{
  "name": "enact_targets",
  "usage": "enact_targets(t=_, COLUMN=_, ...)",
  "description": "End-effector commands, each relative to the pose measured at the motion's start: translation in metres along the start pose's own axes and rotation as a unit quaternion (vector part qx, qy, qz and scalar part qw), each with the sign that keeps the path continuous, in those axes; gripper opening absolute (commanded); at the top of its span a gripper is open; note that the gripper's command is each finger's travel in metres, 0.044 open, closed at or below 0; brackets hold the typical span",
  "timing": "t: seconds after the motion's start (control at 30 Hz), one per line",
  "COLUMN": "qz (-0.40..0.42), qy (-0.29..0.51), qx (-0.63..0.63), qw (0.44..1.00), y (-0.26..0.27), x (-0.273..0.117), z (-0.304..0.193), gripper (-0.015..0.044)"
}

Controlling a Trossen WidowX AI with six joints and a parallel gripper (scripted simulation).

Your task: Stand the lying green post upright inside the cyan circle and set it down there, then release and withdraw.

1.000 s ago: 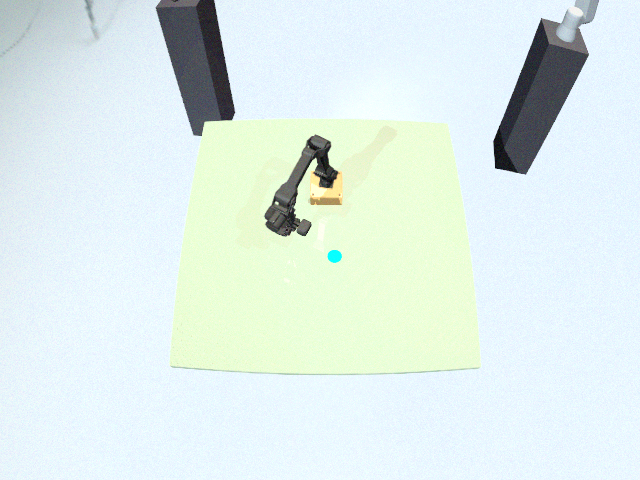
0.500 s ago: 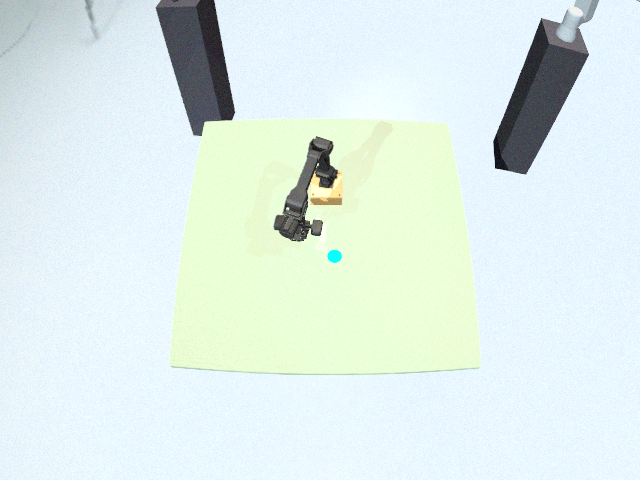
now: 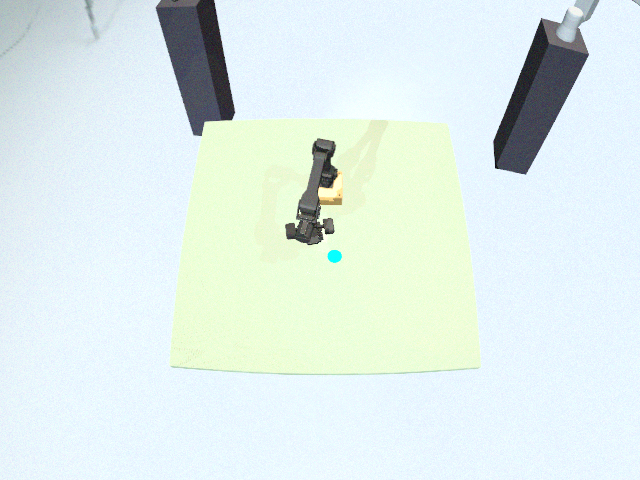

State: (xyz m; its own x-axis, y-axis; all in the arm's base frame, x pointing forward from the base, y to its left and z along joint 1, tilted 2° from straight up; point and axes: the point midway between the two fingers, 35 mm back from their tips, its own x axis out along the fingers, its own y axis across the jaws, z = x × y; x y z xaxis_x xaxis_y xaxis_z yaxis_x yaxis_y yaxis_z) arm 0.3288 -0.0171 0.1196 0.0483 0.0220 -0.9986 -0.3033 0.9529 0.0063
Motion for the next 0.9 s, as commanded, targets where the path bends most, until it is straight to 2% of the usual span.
enact_targets(t=0.0, qz=0.0, qy=0.001, qx=-0.048, qw=0.999, y=0.013, x=-0.001, z=0.006, gripper=0.0023)
enact_targets(t=0.87, qz=0.003, qy=-0.002, qx=-0.305, qw=0.952, y=0.096, x=-0.008, z=0.027, gripper=0.0023)
